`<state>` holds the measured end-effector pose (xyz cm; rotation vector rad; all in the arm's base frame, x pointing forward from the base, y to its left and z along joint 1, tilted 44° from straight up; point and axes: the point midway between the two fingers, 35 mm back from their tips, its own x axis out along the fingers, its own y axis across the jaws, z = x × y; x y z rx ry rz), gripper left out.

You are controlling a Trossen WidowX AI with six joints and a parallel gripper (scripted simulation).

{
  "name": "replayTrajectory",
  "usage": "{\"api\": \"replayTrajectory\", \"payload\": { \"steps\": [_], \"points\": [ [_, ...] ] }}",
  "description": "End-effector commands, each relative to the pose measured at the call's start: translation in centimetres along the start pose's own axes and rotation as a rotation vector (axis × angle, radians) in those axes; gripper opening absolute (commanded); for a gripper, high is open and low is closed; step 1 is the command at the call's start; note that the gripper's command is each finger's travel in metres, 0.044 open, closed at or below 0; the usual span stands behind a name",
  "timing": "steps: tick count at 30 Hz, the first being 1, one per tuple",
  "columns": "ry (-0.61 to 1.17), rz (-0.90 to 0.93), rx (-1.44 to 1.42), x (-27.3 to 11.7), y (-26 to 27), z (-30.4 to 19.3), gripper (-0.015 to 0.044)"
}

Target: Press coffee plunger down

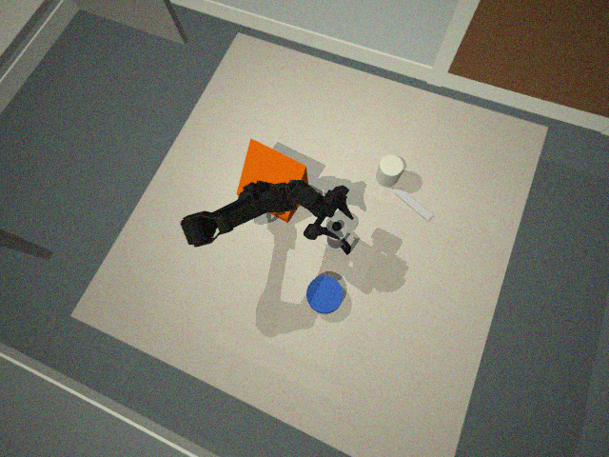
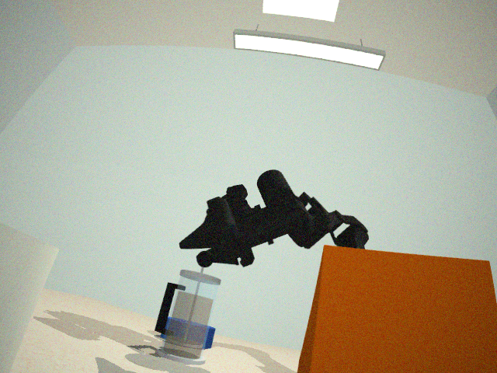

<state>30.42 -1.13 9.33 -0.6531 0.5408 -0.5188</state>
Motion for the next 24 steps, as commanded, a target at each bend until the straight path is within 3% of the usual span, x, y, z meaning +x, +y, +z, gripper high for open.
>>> {"api": "replayTrajectory", "payload": {
  "steps": [1, 8, 15, 24],
  "points": [
    [0.000, 0.004, 0.001, 0.0, 0.0, 0.0, 0.0440],
    [0.015, 0.011, 0.001, -1.2, 0.4, 1.5, 0.0440],
    [0.018, 0.003, -0.014, -5.7, -0.5, 5.6, 0.0440],
    [0.017, 0.002, -0.014, -5.8, -0.6, 5.6, 0.0440]
  ]
}}
